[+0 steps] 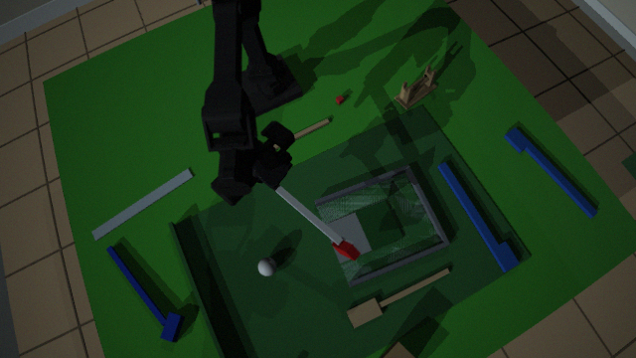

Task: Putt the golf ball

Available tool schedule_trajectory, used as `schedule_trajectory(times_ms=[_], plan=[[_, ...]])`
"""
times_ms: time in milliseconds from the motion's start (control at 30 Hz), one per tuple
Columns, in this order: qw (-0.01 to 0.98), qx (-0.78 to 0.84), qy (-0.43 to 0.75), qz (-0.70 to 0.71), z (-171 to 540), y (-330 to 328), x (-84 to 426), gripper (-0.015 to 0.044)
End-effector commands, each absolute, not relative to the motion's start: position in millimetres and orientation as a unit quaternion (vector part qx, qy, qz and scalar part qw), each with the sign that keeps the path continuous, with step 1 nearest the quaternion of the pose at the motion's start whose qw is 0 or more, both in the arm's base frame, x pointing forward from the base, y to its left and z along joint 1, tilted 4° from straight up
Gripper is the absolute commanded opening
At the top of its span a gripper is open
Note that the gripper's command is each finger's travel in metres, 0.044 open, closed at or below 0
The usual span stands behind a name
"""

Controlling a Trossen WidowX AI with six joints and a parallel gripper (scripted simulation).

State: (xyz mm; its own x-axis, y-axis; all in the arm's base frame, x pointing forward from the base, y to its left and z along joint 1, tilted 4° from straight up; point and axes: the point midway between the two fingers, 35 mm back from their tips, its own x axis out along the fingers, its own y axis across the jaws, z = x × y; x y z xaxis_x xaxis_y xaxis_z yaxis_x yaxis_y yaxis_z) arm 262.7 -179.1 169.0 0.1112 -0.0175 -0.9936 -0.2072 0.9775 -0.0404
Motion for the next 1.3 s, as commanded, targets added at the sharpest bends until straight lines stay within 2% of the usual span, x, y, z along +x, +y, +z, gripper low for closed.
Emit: schedule_trajectory(times_ms=[0,700,1267], plan=[[0.742,-0.062,0.666,0.033,173,-197,252,0.0000],[0.720,0.078,0.678,-0.123,183,-276,166,0.0000],[0.720,0.079,0.678,-0.125,143,-279,167,0.0000]])
